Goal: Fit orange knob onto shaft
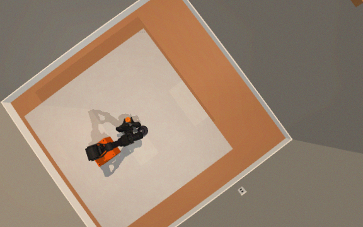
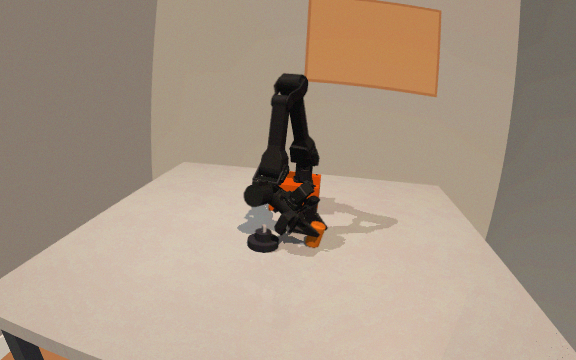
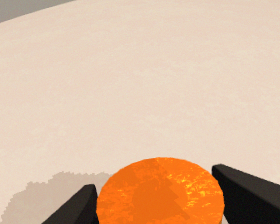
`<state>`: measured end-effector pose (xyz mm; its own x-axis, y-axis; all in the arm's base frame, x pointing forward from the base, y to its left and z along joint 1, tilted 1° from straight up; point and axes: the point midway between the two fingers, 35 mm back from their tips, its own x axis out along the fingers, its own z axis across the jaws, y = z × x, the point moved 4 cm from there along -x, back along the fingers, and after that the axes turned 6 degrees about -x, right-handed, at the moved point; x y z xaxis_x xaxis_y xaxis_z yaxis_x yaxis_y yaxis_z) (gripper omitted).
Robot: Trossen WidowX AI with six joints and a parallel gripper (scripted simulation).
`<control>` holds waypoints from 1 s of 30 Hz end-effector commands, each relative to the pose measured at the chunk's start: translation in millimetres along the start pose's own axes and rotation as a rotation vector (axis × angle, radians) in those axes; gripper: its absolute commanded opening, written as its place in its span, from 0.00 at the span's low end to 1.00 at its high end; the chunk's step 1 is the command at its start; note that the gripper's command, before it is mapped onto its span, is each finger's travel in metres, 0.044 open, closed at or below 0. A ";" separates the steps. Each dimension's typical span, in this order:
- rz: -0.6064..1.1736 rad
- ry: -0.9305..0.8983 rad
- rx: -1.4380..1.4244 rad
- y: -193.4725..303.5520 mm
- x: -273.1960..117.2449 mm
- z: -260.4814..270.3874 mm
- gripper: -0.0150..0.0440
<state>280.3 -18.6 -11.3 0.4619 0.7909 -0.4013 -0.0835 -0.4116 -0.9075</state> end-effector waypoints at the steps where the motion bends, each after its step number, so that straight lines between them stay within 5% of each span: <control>1: -0.003 0.000 0.002 -0.2 0.1 0.1 0.69; 22: -0.003 0.000 0.002 -0.2 0.1 0.1 0.69; 30: -0.003 0.000 0.002 -0.2 0.1 0.1 1.00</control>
<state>280.3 -18.6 -11.4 0.4619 0.7910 -0.4012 -0.0835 -0.4116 -0.9075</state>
